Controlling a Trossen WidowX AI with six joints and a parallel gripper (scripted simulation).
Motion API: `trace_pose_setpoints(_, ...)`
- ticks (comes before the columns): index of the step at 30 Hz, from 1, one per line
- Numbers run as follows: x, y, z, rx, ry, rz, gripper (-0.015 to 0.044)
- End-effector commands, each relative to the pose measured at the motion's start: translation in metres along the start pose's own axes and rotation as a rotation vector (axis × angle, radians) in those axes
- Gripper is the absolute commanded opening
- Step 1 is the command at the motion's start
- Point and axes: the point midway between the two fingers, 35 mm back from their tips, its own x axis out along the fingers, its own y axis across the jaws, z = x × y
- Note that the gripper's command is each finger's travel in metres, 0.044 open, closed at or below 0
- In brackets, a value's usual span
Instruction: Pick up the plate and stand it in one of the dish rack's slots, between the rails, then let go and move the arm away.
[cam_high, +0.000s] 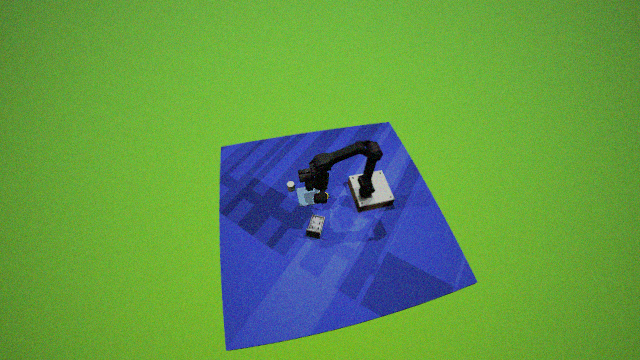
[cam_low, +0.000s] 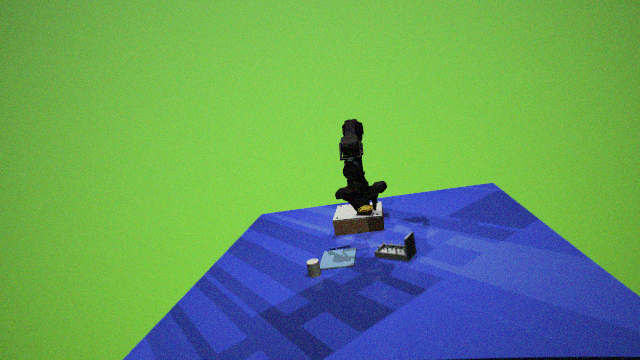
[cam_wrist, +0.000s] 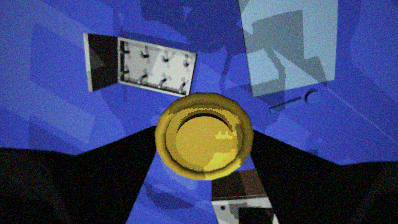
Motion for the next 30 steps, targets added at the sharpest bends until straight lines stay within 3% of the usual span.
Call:
trace_pose_setpoints(1,0.013,0.001,0.001,-0.089,0.041,0.057,0.0000)
trace_pose_setpoints(16,0.051,0.002,0.006,-0.399,0.091,0.304,0.0000)
trace_pose_setpoints(30,0.078,0.000,0.009,-0.662,0.010,0.553,0.0000)
